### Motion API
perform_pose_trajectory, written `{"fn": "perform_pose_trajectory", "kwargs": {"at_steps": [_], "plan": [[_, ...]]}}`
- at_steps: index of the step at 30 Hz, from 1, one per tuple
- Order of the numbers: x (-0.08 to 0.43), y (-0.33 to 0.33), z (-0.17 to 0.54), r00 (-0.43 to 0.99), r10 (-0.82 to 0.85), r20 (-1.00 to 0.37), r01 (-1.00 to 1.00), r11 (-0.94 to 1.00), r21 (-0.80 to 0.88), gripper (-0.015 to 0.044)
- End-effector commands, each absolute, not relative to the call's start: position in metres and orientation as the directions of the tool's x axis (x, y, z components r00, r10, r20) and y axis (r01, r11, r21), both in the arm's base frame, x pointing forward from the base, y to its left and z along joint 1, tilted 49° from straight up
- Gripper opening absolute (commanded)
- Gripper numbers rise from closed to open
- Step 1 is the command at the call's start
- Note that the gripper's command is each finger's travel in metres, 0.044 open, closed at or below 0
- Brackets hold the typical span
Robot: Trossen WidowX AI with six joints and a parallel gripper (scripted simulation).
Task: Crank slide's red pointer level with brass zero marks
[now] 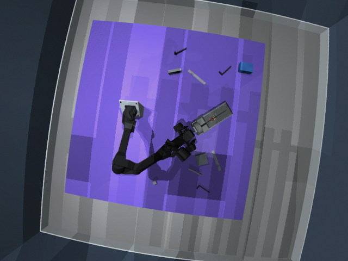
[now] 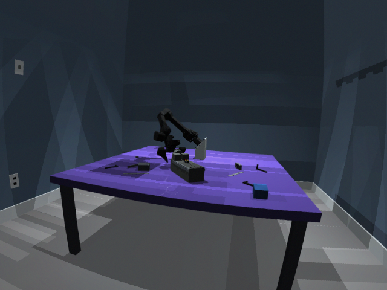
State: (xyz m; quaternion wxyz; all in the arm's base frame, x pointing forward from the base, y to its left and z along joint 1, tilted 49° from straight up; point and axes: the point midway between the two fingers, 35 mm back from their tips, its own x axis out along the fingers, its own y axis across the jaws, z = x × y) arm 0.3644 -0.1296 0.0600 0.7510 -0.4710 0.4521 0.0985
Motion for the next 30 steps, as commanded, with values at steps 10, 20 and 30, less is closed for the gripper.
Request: {"fn": "perform_pose_trajectory", "kwargs": {"at_steps": [10, 20, 30], "plan": [[0.3626, -0.1342, 0.0538, 0.569, -0.274, -0.775, -0.579, 0.536, -0.614, 0.023], [0.3626, -0.1342, 0.0538, 0.569, -0.274, -0.775, -0.579, 0.536, -0.614, 0.0], [0.3609, -0.1339, 0.0525, 0.569, -0.274, -0.775, -0.58, 0.536, -0.614, 0.0]]}}
